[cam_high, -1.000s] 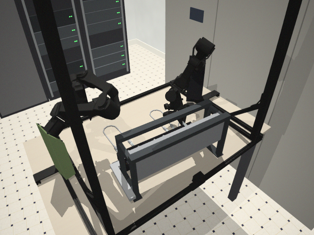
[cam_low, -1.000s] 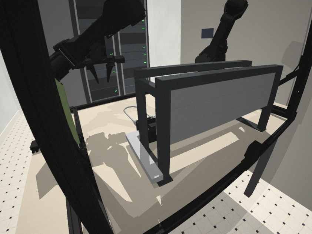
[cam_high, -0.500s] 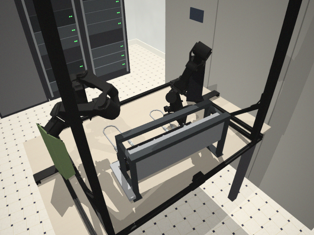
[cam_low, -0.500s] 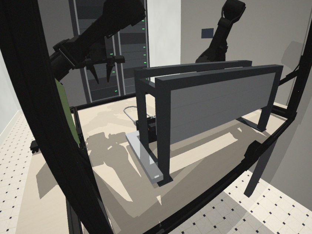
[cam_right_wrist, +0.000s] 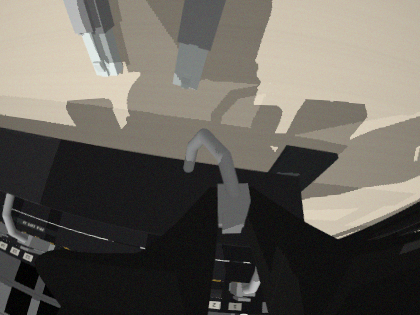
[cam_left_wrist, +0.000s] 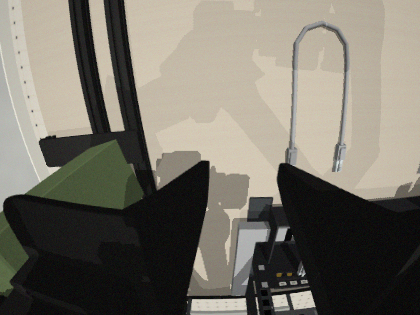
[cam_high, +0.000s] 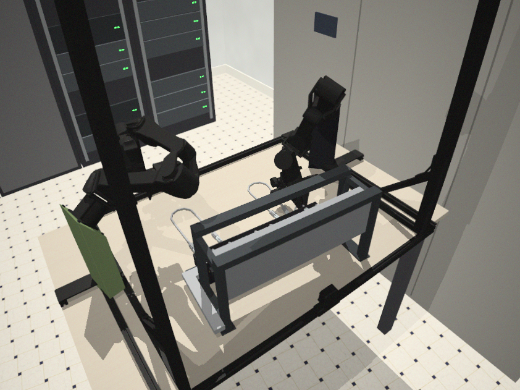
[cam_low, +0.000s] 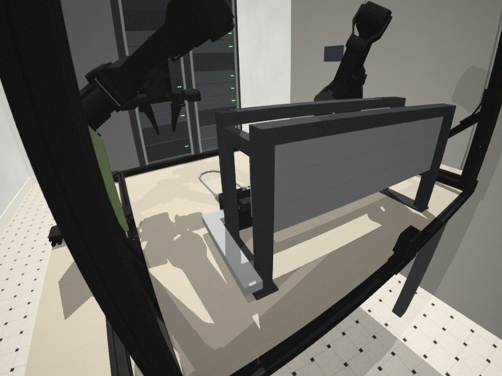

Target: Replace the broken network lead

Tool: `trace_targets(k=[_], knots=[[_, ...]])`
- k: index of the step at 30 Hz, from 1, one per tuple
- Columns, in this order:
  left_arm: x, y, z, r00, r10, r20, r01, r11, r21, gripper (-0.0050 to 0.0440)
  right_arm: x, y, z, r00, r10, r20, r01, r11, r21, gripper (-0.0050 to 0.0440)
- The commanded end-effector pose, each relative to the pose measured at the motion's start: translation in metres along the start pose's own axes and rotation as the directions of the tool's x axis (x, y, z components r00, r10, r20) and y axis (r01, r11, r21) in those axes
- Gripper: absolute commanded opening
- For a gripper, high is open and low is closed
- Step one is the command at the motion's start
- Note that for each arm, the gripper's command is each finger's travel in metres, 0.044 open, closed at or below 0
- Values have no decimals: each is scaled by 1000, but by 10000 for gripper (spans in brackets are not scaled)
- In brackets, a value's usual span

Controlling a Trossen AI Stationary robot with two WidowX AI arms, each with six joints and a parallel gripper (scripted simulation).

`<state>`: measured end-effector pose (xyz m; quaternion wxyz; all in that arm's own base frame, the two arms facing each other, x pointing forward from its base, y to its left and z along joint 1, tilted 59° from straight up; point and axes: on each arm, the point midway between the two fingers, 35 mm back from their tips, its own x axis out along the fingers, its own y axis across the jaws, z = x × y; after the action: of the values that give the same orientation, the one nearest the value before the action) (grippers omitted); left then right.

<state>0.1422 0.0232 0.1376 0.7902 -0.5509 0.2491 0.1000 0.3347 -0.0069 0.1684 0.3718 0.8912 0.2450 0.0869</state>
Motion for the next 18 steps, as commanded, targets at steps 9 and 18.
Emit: trace_targets(k=[9, 18], knots=[[0, 0, 0, 1000, 0, 0, 0, 1000, 0, 176, 12, -11, 19, 1000, 0, -1, 0, 1000, -1, 55], [0, 0, 0, 1000, 0, 0, 0, 1000, 0, 176, 12, -11, 19, 1000, 0, -1, 0, 1000, -1, 55]])
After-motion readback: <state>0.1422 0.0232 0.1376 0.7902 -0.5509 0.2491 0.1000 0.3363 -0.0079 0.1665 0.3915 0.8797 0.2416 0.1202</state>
